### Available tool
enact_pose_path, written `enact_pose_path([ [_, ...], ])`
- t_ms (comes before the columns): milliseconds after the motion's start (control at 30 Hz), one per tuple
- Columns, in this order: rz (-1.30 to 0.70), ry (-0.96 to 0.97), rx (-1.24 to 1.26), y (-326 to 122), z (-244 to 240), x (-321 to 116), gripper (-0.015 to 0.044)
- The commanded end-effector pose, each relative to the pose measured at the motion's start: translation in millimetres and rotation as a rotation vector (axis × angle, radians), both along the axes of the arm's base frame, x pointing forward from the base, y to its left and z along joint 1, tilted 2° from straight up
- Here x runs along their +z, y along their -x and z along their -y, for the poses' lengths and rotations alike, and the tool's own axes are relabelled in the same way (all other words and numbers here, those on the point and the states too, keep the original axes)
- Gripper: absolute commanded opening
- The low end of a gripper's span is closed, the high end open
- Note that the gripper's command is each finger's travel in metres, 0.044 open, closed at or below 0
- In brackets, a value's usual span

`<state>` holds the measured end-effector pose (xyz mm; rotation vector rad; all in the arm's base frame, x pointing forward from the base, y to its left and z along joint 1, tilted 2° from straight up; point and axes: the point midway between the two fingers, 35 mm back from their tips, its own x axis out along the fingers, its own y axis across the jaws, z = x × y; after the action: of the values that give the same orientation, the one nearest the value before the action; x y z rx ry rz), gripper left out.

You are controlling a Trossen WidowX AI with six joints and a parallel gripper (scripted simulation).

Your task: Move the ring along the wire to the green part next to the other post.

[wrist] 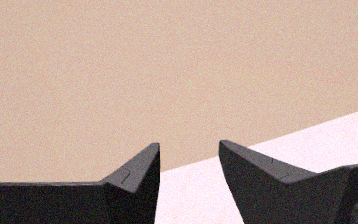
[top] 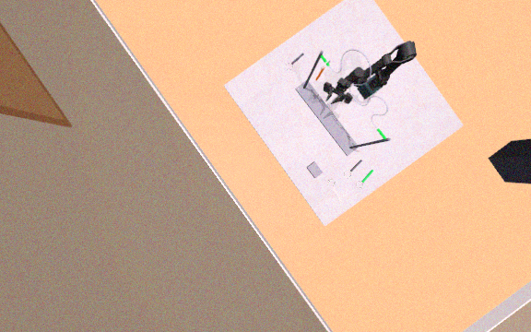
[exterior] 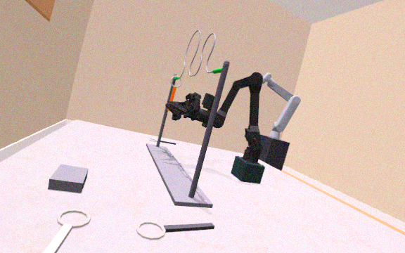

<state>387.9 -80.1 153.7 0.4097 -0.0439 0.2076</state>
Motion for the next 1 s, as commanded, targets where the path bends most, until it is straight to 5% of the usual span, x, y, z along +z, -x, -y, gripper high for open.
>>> enact_pose_path([
  [0, -0.012, 0.070, -0.027, 12, 29, -13, 0.0160],
  [700, -0.051, 0.392, -0.170, 130, 152, -65, 0.0160],
  [967, -0.049, 0.403, -0.173, 118, 157, -52, 0.0160],
])
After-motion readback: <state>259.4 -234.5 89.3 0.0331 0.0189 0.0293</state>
